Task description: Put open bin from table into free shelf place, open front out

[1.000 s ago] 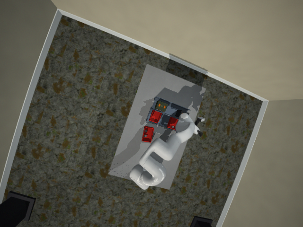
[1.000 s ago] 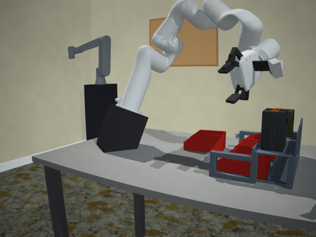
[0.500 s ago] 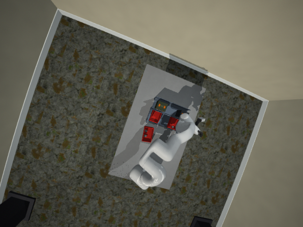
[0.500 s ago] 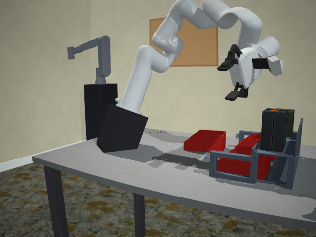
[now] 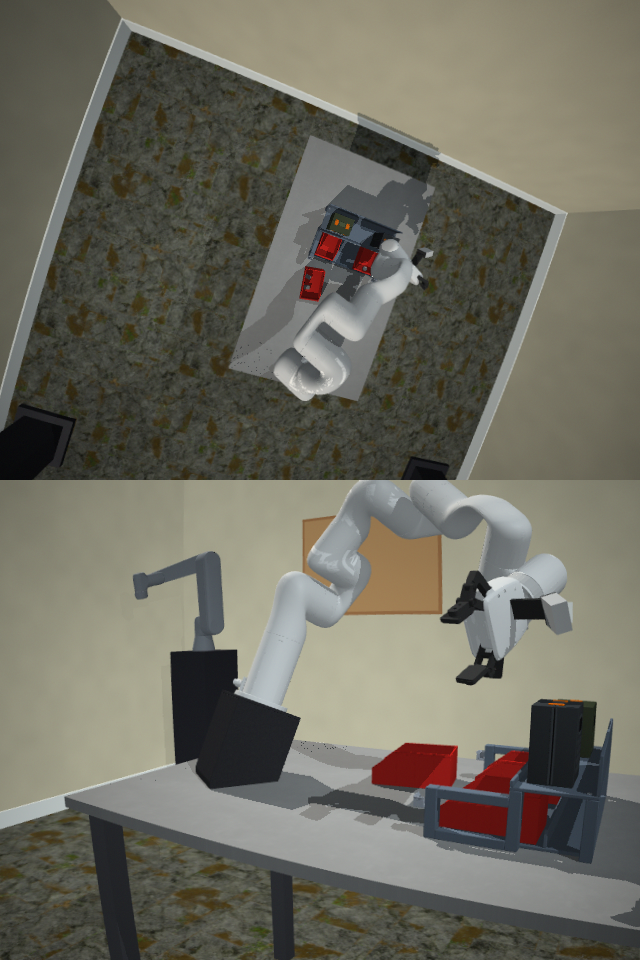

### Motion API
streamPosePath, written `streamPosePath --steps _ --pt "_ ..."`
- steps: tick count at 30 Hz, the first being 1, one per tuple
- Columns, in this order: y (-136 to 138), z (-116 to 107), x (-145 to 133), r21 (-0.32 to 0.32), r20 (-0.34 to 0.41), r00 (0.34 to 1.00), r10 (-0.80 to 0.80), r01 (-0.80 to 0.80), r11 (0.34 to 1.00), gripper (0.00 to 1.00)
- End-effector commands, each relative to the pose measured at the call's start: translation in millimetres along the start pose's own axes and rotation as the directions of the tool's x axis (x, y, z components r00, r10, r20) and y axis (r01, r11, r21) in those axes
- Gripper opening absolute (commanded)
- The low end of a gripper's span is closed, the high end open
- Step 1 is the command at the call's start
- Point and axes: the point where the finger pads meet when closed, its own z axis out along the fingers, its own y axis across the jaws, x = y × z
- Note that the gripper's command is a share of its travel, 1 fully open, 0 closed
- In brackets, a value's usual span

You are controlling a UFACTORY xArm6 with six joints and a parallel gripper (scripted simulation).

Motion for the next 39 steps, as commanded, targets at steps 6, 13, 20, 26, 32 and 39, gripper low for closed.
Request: streamPosePath --steps 6,13,20,26,32,39 --pt "-2.6 1.1 1.0 0.000 -0.002 1.000 0.003 -0.003 1.000 1.00" --pt "-2.1 4.4 -8.3 0.000 -0.002 1.000 0.003 -0.003 1.000 1.00" --pt "-0.6 17.8 -46.0 0.000 -0.002 1.000 0.003 -0.003 1.000 1.00" --pt "-0.6 17.8 -46.0 0.000 -0.002 1.000 0.003 -0.003 1.000 1.00" --pt "0.6 28.6 -76.5 0.000 -0.002 1.000 0.003 -0.003 1.000 1.00" --pt "1.4 36.0 -97.2 0.000 -0.002 1.000 0.003 -0.003 1.000 1.00"
